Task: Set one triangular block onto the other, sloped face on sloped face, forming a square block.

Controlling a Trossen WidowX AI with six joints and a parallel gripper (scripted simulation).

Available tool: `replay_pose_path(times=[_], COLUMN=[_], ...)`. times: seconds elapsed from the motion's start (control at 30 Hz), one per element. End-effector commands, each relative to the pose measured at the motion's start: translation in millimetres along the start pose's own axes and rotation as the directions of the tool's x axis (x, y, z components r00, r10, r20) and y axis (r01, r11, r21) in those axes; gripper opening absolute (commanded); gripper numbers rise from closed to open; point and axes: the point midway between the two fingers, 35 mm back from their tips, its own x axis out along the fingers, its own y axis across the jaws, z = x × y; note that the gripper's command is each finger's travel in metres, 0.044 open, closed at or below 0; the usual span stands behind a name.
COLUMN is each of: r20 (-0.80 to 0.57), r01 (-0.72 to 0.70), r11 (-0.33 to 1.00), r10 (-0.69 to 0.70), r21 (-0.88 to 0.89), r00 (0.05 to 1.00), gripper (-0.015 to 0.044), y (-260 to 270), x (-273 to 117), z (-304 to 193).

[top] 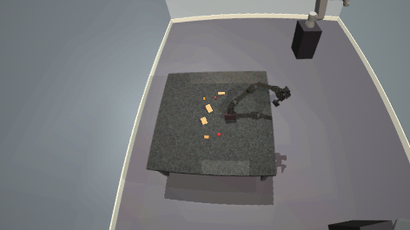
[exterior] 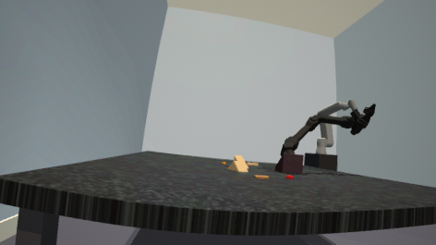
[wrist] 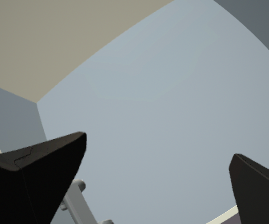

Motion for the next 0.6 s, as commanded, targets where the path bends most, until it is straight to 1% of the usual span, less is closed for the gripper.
replay_pose_path(times=[0.0,0.03,0.1,0.3,0.37,0.4,0.57], r20=[0.000,0.000,-0.001,-0.007,-0.059,-0.072,-0.039], r01=[0.002,0.009,0.036,0.191,0.213,0.235,0.392], r11=[1.000,1.000,0.999,0.975,0.971,0.965,0.910], r10=[-0.002,-0.009,-0.036,-0.193,-0.220,-0.244,-0.400], r21=[-0.002,-0.006,-0.025,-0.113,-0.110,-0.112,-0.135], r00=[1.000,1.000,0.999,0.981,0.974,0.967,0.916], gripper=[0.0426,0.0440,0.0440,0.0440,0.0440,0.0440,0.0440], y=[-0.5,-2.1,-8.7,-52.2,-61.3,-68.2,-116.8], x=[1.3,5.2,20.7,100.0,105.0,113.5,184.2], z=[0.1,0.3,1.5,13.9,9.6,11.4,49.6])
